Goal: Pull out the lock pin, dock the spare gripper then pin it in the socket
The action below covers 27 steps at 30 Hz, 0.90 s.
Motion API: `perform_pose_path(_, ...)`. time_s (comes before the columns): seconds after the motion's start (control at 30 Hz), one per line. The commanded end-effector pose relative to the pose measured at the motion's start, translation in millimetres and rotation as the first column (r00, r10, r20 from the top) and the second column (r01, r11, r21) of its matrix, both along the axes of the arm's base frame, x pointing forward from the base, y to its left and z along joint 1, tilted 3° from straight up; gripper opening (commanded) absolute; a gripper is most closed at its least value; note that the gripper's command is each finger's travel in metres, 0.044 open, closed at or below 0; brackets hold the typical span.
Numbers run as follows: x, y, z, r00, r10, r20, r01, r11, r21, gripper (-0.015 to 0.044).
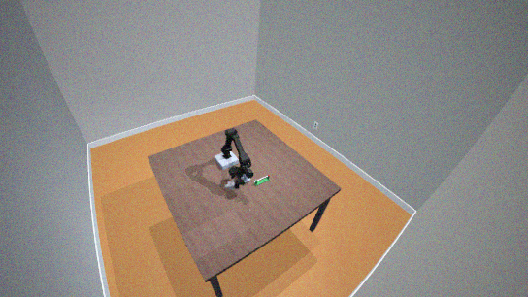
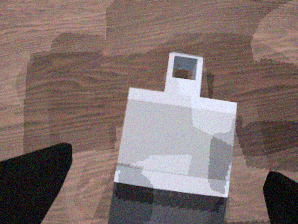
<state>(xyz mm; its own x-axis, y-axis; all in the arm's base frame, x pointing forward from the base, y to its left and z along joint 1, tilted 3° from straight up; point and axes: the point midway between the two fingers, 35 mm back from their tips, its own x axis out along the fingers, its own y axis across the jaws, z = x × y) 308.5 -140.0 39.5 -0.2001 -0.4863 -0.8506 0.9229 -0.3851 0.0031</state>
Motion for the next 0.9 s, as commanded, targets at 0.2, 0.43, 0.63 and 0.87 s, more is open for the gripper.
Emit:
perform_pose_path(0.2,-1,0,-18,1.000,-0.005,-0.006,0.005,1.000,-0.002,0.0440)
perform_pose_path(0.43,-2,0,-29,1.000,-0.005,-0.006,0.005,1.000,-0.002,0.0440)
perform_pose_path(0.63,-2,0,-39,1.000,-0.005,-0.006,0.005,1.000,-0.002,0.0440)
perform_pose_path(0.87,-3,0,-49,1.000,-0.005,-0.006,0.005,1.000,-0.002,0.0440)
